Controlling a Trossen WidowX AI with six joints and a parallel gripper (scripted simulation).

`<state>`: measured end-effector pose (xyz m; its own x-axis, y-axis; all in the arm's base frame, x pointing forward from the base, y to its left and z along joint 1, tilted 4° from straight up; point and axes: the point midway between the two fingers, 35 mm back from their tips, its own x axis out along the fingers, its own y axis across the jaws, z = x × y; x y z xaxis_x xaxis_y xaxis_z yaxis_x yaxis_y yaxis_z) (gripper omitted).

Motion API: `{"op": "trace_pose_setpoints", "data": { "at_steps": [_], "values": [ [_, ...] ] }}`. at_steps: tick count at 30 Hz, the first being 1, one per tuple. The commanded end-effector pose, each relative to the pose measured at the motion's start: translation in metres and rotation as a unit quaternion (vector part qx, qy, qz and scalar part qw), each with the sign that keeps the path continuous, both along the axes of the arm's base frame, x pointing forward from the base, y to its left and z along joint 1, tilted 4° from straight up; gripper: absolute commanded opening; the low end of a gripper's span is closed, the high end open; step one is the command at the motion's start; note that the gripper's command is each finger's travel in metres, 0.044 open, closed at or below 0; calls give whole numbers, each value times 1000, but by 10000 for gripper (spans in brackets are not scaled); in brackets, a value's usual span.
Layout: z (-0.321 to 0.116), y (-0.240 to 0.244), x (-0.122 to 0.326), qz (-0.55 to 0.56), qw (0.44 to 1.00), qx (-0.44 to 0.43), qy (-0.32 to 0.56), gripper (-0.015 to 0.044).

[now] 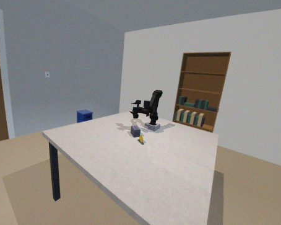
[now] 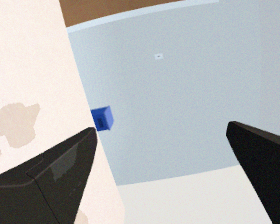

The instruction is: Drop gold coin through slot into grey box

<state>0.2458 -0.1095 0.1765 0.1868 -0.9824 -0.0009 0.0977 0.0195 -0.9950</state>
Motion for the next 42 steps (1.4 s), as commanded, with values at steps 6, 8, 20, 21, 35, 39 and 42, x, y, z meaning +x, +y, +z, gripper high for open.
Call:
{"op": "trace_pose_setpoints", "data": {
  "at_steps": [6, 8, 20, 21, 35, 39, 42],
  "values": [
    [1, 23, 60, 119, 991, 7, 56, 242],
    [-3, 34, 83, 161, 983, 16, 83, 190],
    [-54, 125, 175, 377, 870, 171, 270, 161],
    [-58, 132, 176, 386, 858, 187, 284, 161],
    [-88, 218, 140, 404, 670, 436, 445, 161],
    [-85, 233, 124, 383, 628, 487, 471, 161],
    [-81, 241, 110, 363, 598, 523, 488, 161]
  ]
}}
